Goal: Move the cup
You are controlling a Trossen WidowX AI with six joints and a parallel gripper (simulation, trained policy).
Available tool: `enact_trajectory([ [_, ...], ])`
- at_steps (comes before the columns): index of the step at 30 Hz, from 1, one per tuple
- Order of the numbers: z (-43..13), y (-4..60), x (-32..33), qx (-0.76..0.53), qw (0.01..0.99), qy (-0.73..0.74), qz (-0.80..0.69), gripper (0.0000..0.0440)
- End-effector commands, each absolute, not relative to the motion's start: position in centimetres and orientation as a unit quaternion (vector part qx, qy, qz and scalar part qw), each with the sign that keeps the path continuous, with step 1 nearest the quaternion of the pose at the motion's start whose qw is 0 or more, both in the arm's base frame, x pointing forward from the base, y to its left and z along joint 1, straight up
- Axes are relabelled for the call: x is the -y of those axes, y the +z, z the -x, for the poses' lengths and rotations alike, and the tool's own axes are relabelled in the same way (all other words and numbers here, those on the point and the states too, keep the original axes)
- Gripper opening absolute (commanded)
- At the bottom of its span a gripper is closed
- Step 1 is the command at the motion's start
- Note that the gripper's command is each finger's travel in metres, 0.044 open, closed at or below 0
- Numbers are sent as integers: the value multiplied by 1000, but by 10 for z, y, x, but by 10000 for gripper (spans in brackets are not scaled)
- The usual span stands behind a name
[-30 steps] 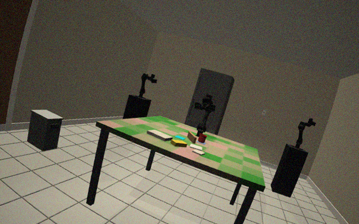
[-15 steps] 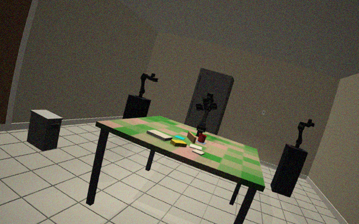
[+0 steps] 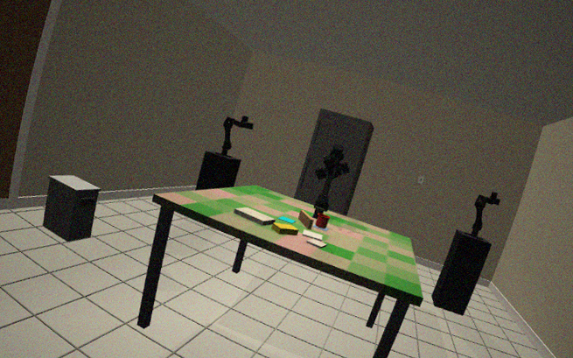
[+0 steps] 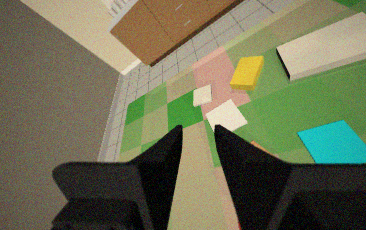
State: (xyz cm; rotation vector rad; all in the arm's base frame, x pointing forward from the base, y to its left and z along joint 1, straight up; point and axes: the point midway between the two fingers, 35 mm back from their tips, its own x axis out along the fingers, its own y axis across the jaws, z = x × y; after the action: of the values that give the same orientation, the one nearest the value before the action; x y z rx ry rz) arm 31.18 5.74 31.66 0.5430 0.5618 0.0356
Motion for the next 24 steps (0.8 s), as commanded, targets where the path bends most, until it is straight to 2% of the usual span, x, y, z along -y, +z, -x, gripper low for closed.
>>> enact_trajectory([
  [1, -311, 315, -63, -298, 910, 11, -287, 135],
  [24, -295, 291, -85, -445, 806, -84, -382, 129],
])
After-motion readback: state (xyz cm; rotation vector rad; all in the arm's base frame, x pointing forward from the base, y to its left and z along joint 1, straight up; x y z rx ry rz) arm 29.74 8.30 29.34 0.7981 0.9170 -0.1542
